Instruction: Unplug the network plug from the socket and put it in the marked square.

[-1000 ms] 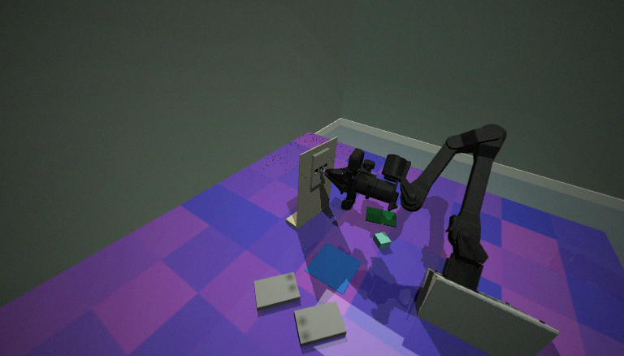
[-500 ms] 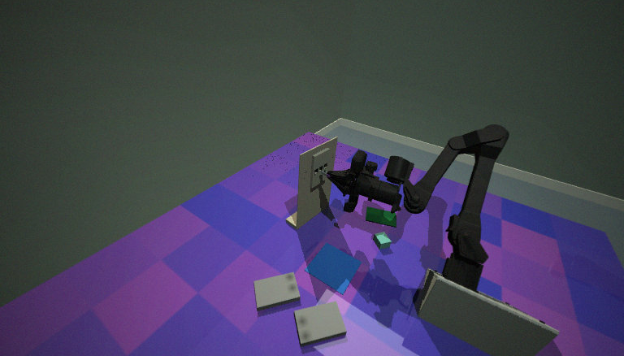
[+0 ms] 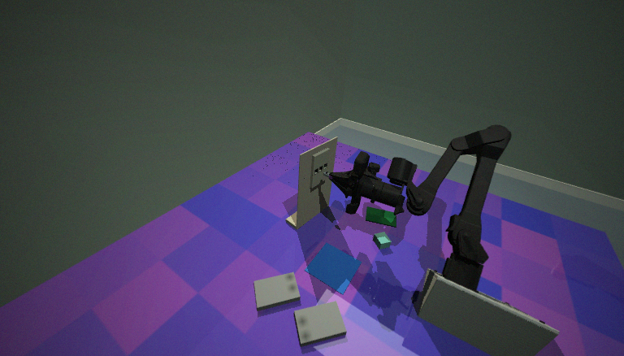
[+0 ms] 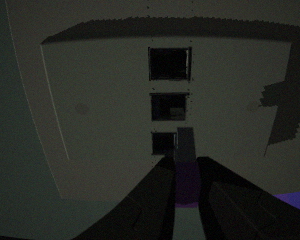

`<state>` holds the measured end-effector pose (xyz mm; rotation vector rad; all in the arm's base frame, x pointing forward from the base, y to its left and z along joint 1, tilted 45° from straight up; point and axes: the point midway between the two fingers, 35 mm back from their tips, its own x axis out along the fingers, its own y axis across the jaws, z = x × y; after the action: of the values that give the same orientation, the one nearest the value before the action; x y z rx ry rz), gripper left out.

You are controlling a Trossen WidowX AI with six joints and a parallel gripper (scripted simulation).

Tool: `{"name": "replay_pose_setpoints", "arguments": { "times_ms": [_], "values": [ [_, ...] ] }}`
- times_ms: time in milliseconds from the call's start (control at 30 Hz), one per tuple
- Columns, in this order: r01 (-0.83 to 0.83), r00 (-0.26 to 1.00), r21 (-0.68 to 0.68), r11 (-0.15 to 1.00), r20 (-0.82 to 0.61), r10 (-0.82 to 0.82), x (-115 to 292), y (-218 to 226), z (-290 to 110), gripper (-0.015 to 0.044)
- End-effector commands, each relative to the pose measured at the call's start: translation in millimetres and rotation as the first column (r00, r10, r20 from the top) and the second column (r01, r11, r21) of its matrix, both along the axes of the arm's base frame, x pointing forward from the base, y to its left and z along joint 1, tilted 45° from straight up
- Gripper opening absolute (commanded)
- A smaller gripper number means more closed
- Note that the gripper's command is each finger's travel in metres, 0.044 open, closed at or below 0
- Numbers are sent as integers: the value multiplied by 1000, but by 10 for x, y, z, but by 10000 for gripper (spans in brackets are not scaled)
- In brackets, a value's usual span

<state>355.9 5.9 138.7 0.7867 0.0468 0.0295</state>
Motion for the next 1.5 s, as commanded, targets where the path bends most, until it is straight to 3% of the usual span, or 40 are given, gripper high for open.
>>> {"name": "replay_pose_setpoints", "arguments": {
  "times_ms": [0,1467],
  "values": [
    [2,1000,5,1000,4,-2,-24,5,7,0],
    [2,1000,6,1000,3,-2,-277,70,-66,0]
  ]
}}
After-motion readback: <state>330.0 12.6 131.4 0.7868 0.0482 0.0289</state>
